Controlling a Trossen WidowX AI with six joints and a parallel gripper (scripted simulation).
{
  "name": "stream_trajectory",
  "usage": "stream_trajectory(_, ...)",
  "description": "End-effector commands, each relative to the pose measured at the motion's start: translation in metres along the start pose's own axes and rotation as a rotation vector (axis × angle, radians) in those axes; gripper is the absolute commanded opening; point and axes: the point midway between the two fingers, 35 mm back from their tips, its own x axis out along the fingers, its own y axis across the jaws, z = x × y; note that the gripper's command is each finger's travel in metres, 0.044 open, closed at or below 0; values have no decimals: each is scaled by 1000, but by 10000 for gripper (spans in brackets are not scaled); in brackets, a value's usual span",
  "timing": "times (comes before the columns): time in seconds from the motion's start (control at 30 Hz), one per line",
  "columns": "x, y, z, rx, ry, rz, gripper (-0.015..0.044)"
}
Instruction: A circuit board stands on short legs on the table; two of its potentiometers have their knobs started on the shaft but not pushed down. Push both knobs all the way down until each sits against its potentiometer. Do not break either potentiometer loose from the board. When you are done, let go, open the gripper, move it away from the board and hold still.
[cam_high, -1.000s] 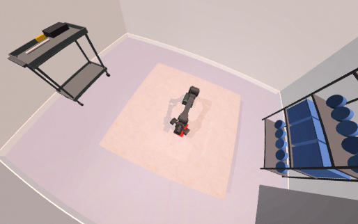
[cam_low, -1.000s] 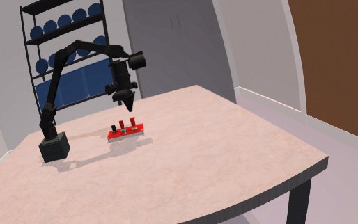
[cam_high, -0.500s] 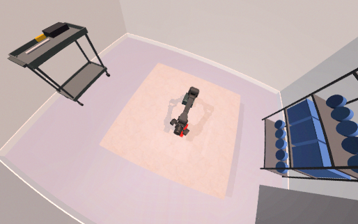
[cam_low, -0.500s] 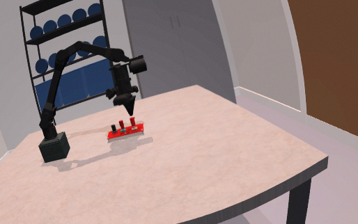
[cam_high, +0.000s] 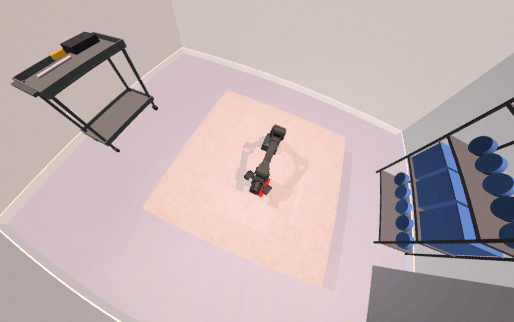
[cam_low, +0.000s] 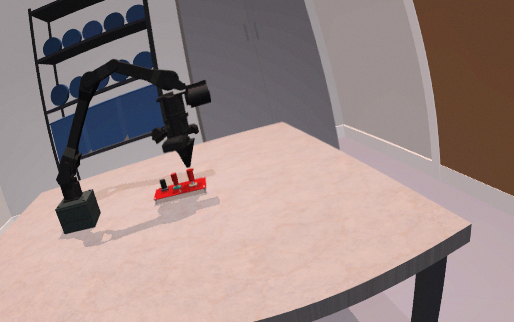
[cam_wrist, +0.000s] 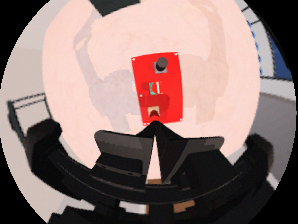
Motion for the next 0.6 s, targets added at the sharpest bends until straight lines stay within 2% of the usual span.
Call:
stream_trajectory(0.0, 1, 1, 0, -4, -4, 4, 0)
stream_trajectory(0.57, 6, 1, 0, -4, -4, 4, 0)
